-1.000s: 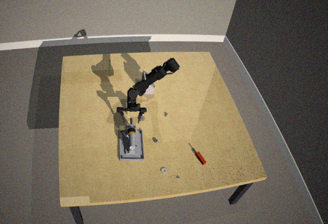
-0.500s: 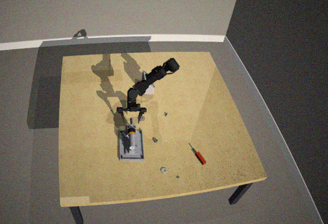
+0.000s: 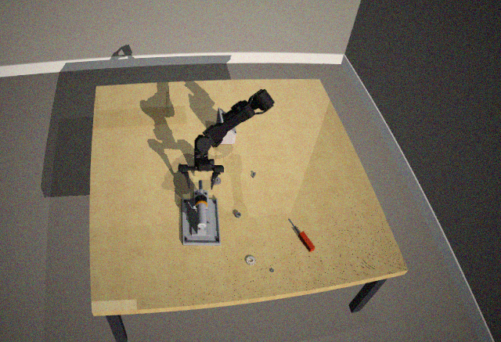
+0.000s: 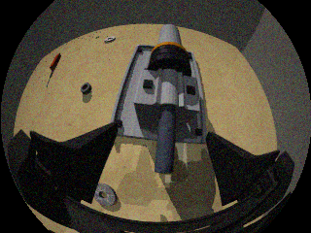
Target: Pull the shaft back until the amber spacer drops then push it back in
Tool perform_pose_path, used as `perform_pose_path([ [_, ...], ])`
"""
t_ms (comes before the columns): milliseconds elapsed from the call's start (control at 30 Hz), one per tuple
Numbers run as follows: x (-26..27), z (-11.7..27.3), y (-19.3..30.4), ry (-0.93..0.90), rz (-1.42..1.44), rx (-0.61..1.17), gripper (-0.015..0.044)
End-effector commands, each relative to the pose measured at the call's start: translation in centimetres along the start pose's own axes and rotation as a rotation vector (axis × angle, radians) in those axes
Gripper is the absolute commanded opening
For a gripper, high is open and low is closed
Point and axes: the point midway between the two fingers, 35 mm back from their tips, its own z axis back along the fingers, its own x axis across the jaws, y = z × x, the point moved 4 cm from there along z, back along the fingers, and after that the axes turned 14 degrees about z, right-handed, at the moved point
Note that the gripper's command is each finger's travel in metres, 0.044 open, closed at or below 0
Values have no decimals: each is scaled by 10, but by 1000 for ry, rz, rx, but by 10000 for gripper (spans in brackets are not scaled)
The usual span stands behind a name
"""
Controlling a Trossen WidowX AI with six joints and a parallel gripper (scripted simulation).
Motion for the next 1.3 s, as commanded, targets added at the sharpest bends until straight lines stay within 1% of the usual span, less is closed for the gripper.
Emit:
perform_pose_path([
  [0,0,-6,1,3,-7,4,440],
  [367,0,-15,1,2,-7,4,440],
  [867,1,-14,1,-3,0,2,46],
  [1100,1,-13,1,-2,-2,2,0],
  [1267,2,-11,3,2,-7,4,0],
])
